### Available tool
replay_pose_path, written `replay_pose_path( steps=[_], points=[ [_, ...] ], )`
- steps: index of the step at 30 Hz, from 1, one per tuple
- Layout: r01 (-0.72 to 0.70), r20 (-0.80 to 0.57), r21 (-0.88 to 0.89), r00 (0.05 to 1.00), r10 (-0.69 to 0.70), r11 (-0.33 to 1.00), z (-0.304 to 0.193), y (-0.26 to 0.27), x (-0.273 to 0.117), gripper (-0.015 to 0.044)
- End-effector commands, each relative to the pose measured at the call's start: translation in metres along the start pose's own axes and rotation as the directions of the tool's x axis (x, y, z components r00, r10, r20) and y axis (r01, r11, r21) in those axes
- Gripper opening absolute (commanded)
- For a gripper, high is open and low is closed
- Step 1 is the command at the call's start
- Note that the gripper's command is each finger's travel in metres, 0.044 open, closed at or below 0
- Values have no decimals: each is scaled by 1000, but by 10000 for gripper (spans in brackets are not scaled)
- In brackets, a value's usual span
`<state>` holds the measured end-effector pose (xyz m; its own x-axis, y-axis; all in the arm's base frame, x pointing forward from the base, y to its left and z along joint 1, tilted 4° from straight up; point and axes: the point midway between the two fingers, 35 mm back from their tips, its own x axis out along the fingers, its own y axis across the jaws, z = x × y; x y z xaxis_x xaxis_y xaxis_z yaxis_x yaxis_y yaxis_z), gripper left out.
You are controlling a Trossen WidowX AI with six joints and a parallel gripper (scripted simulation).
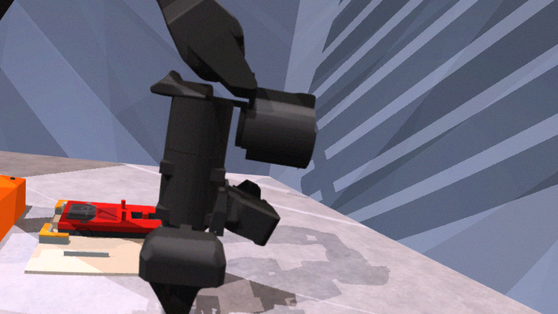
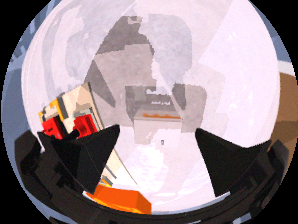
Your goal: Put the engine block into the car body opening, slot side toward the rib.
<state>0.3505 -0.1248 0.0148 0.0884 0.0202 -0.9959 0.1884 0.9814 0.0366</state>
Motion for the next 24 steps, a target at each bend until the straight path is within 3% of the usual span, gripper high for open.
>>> replay_pose_path(
  steps=[1, 5, 12, 21, 24],
  points=[
    [-4, 0, -1, 1000, 4, 1000, -1, 1, 6, 440],
    [-4, 0, -1, 1000, 4, 1000, -1, 1, 10, 440],
    [-4, 0, -1, 1000, 4, 1000, -1, 1, 10, 256],
    [-4, 0, -1, 1000, 4, 1000, -1, 1, 10, 196],
    [-4, 0, -1, 1000, 4, 1000, 0, 1, 8, 118]
  ],
)
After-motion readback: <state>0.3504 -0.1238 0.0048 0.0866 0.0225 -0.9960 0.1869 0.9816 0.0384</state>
